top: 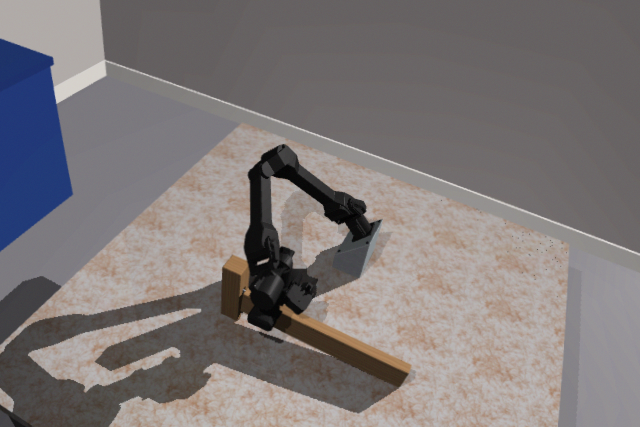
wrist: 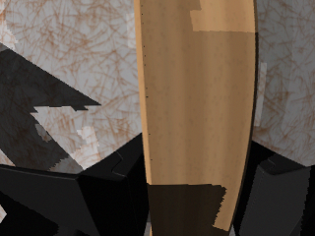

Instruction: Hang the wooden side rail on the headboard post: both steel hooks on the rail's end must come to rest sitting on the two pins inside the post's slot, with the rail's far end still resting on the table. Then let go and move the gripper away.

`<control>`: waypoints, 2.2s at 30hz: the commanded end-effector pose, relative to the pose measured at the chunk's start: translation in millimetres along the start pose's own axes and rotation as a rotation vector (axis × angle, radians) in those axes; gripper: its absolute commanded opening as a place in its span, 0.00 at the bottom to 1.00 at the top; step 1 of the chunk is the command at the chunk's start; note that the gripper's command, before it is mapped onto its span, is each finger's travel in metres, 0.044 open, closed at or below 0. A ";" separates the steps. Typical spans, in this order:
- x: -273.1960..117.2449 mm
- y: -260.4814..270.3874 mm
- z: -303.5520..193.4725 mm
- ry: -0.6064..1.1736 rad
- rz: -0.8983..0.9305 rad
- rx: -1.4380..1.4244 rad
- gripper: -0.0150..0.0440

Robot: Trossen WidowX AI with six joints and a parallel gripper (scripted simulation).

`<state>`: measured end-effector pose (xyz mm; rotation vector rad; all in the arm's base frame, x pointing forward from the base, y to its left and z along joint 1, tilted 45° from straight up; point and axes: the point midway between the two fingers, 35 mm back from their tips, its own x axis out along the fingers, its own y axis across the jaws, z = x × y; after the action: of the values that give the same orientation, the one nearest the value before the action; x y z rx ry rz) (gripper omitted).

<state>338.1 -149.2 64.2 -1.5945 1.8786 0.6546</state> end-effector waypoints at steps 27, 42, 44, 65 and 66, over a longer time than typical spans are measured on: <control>2.8 -1.4 0.9 0.004 -0.008 -0.007 0.25; 5.3 -1.4 0.8 0.004 -0.008 -0.007 0.25; 5.6 -1.4 0.8 0.004 -0.008 -0.007 0.25; 8.7 -0.4 0.5 0.001 -0.003 -0.003 0.39; 8.7 -0.4 0.5 0.001 -0.003 -0.003 0.43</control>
<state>337.6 -155.0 57.6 -1.6000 1.8758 0.6562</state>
